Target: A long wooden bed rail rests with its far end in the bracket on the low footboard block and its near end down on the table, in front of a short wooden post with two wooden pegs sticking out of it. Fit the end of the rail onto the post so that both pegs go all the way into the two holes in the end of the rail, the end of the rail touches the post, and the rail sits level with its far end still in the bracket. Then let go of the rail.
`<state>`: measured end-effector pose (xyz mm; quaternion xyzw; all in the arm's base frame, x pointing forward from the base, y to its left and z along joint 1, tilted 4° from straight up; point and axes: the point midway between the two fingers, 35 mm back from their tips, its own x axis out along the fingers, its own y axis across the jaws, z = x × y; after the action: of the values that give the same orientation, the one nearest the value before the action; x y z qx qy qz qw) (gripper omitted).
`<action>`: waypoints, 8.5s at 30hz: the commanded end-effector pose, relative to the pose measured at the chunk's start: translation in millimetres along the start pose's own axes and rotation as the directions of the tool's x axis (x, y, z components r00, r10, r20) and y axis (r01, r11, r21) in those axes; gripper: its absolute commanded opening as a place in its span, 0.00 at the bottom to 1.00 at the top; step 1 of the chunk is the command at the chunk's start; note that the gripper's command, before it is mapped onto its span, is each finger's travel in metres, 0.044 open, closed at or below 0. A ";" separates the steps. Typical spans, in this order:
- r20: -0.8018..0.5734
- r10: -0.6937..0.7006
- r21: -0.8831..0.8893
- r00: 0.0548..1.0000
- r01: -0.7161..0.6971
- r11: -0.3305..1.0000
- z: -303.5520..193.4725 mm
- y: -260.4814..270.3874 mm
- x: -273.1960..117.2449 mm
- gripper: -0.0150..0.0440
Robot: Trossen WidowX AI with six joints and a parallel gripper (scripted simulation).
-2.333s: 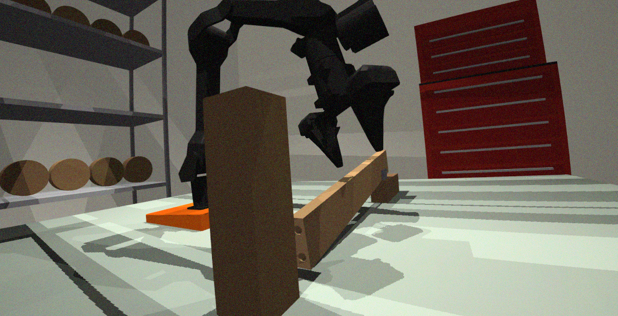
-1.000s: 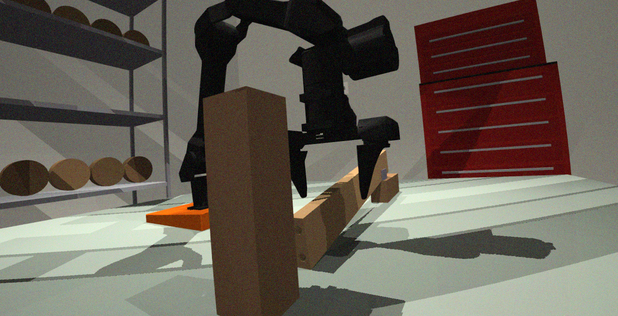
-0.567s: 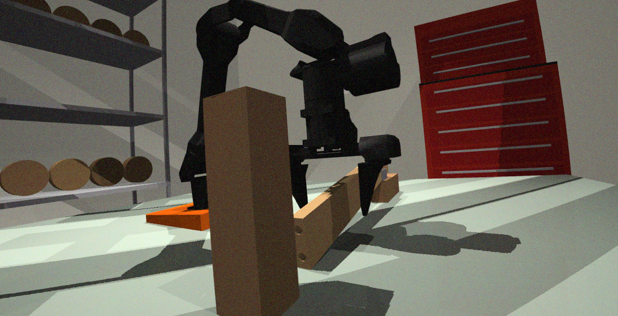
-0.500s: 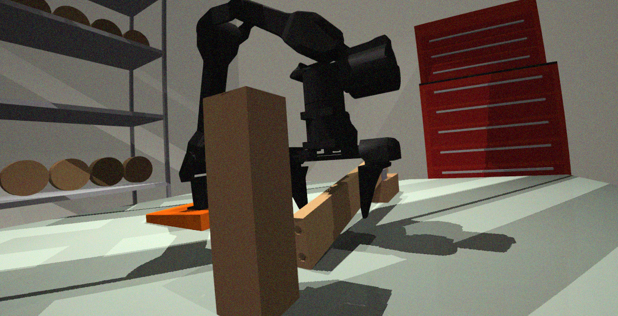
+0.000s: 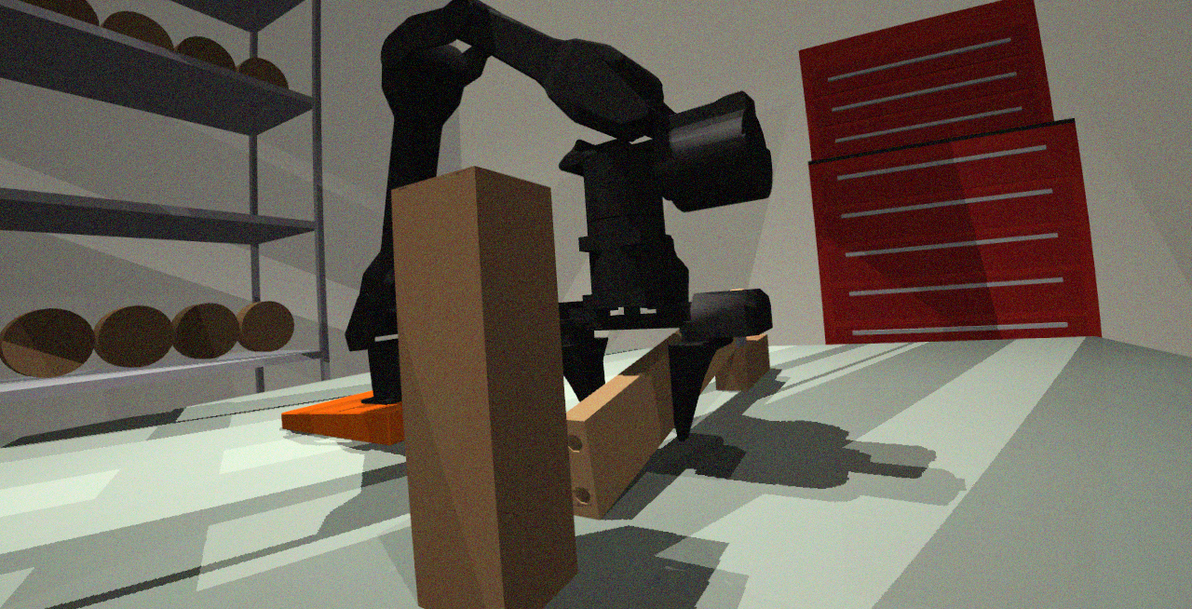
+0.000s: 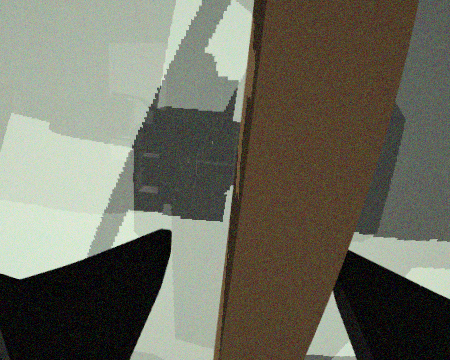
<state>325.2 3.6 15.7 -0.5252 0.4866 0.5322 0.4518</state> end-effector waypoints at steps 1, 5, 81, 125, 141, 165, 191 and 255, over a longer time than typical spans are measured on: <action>0.004 0.000 -0.005 1.000 0.000 1.000 0.5 0.4 1.2 0.60; 0.004 0.000 -0.005 1.000 0.000 1.000 0.5 0.4 1.2 0.42; 0.004 0.000 -0.005 1.000 0.000 1.000 -0.2 -3.5 -27.4 0.25; 0.004 0.000 -0.005 1.000 0.000 1.000 -0.3 -3.0 -48.1 0.25; 0.004 0.000 -0.005 1.000 0.000 1.000 -0.2 -2.0 -41.0 0.25; 0.004 0.000 -0.005 1.000 0.000 1.000 -0.2 -1.0 -42.7 0.25; 0.004 0.000 -0.005 1.000 0.000 1.000 -0.3 -0.8 -44.2 0.25; 0.003 0.000 -0.005 1.000 0.000 1.000 -15.5 -1.5 -43.7 0.25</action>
<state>328.5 -8.9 58.7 -0.5232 0.4869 0.5349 0.4506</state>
